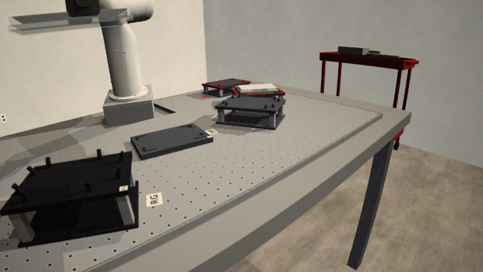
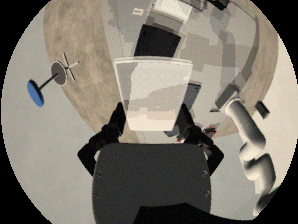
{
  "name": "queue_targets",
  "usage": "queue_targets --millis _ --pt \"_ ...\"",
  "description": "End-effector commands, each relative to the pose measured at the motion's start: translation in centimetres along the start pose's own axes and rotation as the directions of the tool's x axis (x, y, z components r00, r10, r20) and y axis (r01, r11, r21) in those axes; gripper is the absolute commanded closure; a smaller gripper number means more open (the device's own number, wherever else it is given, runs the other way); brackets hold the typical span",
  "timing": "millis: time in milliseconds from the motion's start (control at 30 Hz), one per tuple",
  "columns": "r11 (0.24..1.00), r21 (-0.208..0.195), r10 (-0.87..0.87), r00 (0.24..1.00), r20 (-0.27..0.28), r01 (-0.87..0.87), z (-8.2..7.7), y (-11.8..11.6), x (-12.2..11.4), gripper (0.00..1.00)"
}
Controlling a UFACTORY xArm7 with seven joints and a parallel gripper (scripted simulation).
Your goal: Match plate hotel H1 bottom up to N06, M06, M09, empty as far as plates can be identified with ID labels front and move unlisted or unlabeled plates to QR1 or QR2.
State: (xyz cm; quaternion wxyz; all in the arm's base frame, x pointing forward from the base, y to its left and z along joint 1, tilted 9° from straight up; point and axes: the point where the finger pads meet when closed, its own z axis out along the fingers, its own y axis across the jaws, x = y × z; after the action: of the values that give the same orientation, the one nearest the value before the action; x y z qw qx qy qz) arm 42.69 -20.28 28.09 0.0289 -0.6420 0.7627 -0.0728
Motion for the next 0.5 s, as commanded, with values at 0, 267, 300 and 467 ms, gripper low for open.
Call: queue_targets --millis 0,267,300,467 --pt "0.995 0.005 -0.099 0.995 0.002 0.099 -0.2 -0.4 -2.2 1.0" --pt "0.995 0.005 -0.099 0.995 0.002 0.099 -0.2 -0.7 -5.2 1.0" --pt "0.995 0.005 -0.099 0.995 0.002 0.099 -0.2 -0.8 -5.7 1.0" --pt "0.995 0.005 -0.099 0.995 0.002 0.099 -0.2 -1.1 -8.2 1.0"
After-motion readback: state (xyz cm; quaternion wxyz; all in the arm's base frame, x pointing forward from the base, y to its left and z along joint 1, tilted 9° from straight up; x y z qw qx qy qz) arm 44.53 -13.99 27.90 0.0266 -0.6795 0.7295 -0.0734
